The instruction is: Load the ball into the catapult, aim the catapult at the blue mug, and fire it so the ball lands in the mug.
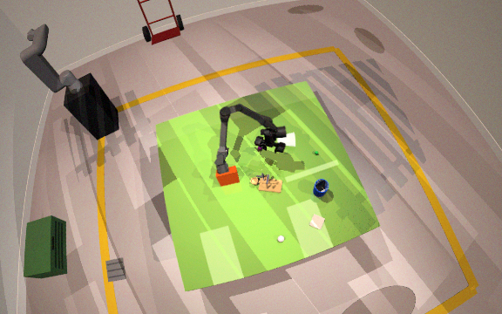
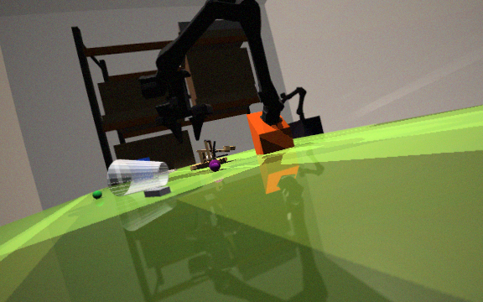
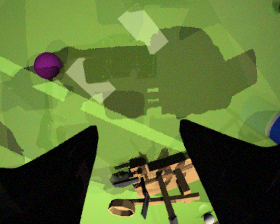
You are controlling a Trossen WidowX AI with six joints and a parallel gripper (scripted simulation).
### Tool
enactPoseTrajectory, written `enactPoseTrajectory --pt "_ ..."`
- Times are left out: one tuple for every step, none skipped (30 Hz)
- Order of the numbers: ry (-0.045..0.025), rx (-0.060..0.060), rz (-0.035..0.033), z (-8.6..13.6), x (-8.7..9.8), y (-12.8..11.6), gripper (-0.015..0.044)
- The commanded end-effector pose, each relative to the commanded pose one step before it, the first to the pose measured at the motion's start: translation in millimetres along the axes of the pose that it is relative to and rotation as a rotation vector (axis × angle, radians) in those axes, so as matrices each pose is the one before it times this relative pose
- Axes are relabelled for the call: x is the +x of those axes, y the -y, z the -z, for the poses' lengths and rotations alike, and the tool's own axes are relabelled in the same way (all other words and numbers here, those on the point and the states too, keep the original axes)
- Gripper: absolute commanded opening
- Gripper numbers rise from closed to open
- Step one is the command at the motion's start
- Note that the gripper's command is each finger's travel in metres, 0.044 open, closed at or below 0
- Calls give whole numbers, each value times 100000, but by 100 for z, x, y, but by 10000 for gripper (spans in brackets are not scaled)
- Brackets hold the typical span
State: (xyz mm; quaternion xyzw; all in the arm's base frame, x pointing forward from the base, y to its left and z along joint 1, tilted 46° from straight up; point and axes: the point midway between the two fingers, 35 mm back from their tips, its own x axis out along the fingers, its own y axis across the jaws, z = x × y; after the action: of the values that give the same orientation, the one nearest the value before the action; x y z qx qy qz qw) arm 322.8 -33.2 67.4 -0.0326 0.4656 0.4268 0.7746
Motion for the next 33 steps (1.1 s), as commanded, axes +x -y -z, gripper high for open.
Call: enactPoseTrajectory --pt "1258 -15933 -1853 -1347 947 -2226 300" --pt "267 -3401 -198 -336 157 -385 300" --pt "281 -3401 -204 -342 158 -380 300" --pt "296 -3400 -209 -346 158 -374 300" --pt "312 -3401 -214 -351 158 -368 300" --pt "327 -3401 -218 -356 158 -362 300" --pt "343 -3401 -221 -361 158 -356 300" --pt "359 -3400 -224 -365 158 -350 300" --pt "375 -3399 -226 -370 158 -343 300" --pt "391 -3399 -228 -374 158 -337 300" --pt "408 -3398 -229 -378 158 -331 300" --pt "425 -3397 -230 -382 158 -324 300" --pt "442 -3396 -230 -386 158 -318 300" --pt "455 -3373 -229 -387 156 -355 300" --pt "476 -3395 -229 -393 157 -351 300" --pt "404 -2789 -187 -326 129 -282 300" --pt "248 -1673 -111 -198 78 -166 300" --pt "84 -558 -37 -66 26 -55 300" --pt "0 0 0 0 0 0 300" --pt "0 0 0 0 0 0 300" --pt "0 0 0 0 0 0 300" --pt "0 0 0 0 0 0 300" --pt "0 0 0 0 0 0 300" --pt "0 3 -3 -3 0 -73 300" --pt "0 0 0 0 0 0 300" --pt "0 -1 0 1 120 3 300" --pt "6 -3 1 1 361 4 300" --pt "27 -2 4 -5 539 -3 300" --pt "30 1 4 -7 358 -9 300" --pt "12 0 1 -3 119 -4 300" --pt "0 0 0 0 0 0 300" --pt "0 0 0 0 0 0 300" --pt "-4 7 -4 1 26 0 300"
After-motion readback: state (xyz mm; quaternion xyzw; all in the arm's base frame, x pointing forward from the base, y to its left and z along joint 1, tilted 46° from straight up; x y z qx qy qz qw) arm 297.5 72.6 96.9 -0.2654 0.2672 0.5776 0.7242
